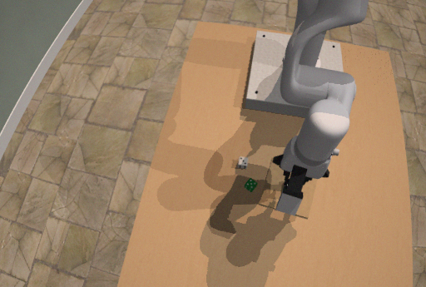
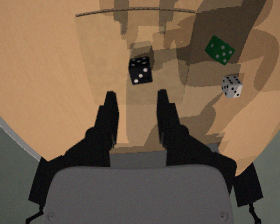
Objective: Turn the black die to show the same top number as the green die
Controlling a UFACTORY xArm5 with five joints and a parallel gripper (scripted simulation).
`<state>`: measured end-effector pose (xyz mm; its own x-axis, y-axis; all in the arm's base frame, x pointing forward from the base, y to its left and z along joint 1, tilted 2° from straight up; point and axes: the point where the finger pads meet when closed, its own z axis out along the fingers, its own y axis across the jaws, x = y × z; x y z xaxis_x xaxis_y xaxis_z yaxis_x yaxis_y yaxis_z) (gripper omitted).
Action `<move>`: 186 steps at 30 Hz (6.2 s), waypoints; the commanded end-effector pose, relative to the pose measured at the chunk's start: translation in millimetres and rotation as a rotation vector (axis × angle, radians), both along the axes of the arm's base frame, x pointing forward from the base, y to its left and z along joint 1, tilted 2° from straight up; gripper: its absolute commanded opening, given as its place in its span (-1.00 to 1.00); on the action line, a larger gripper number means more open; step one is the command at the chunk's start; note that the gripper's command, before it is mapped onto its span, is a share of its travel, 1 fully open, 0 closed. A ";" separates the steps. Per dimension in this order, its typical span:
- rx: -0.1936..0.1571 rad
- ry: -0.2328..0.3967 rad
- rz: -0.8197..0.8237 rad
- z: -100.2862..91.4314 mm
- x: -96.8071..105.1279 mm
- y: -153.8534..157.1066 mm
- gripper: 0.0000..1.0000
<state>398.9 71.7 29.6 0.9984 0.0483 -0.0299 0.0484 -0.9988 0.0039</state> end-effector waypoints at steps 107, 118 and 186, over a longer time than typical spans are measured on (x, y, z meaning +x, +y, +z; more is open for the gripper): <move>0.001 -0.004 0.000 -36.1 1.7 -1.0 -0.17; 0.001 -0.004 0.000 -36.1 1.7 -1.0 -0.17; 0.001 -0.004 0.000 -36.1 1.7 -1.0 -0.17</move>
